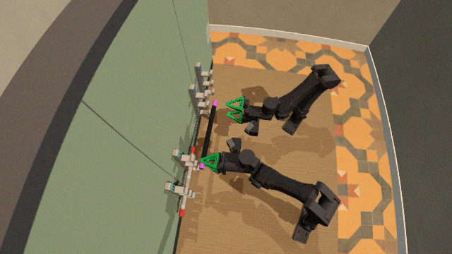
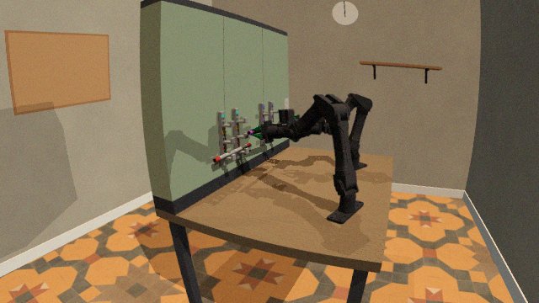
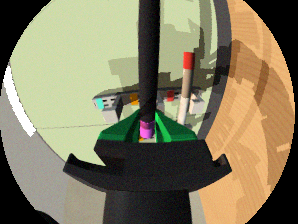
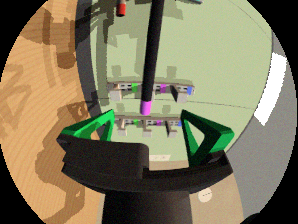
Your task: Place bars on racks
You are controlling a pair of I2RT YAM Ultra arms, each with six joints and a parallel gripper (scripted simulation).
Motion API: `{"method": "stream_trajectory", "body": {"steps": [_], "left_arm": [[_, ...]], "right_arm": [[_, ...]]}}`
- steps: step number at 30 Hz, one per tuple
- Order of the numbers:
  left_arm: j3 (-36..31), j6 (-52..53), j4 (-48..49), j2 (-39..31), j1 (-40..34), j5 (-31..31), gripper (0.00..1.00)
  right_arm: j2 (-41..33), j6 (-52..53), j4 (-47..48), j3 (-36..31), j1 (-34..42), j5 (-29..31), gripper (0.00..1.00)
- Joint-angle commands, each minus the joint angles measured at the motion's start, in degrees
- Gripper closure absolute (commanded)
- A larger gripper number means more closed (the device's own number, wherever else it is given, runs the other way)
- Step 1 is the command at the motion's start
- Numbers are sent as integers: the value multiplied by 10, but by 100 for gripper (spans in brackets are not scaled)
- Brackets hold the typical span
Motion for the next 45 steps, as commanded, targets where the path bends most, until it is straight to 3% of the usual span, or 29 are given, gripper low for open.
{"method": "stream_trajectory", "body": {"steps": [1, 45], "left_arm": [[25, -8, 11, -25, 5, 5, 100], [29, -8, 2, -28, 6, 6, 100]], "right_arm": [[13, 6, 20, 7, -8, -8, 0], [93, 6, 12, 96, -55, -55, 0]]}}
